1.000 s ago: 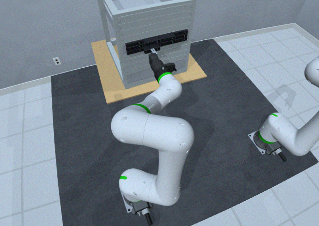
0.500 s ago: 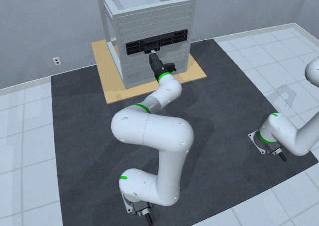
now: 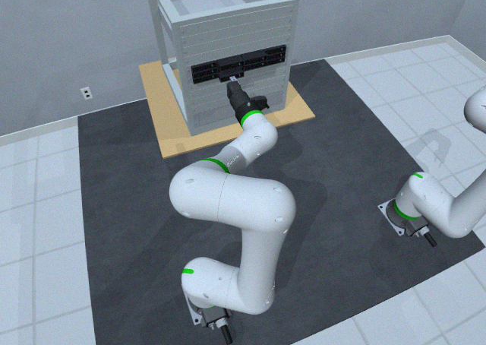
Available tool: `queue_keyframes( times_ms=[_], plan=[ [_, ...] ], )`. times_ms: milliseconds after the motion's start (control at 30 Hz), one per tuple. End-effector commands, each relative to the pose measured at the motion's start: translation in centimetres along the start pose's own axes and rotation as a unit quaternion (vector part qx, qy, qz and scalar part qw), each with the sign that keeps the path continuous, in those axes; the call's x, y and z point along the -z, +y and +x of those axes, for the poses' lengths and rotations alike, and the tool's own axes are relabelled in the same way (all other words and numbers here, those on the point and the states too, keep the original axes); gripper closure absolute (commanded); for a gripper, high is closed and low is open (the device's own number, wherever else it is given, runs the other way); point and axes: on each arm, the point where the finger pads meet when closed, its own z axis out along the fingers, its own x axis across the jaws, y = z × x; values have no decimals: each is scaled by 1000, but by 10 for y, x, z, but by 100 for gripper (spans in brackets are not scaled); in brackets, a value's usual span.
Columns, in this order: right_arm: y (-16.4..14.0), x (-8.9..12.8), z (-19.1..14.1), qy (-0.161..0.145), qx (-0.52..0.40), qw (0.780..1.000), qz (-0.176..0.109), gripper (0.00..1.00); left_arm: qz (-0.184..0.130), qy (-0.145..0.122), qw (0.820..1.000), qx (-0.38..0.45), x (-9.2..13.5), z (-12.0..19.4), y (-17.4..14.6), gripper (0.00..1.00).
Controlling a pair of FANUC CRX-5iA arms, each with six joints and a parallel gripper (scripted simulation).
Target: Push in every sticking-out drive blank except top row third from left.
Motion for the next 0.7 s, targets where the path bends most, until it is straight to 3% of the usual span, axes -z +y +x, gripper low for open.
queue_keyframes(
  times_ms=[0, 267, 667],
  plan=[
    [0, 1, 0, 0, 0, 1000, -1, 0, 0, -1, 1000, 1, 1, -1, -4, 100],
    [0, 1, 0, 0, 0, 1000, -1, 0, 0, -1, 1000, 1, 4, -1, -21, 100],
    [0, 1, 0, 0, 0, 1000, -1, 0, 0, -1, 1000, 1, 15, -2, -87, 100]
  ],
)
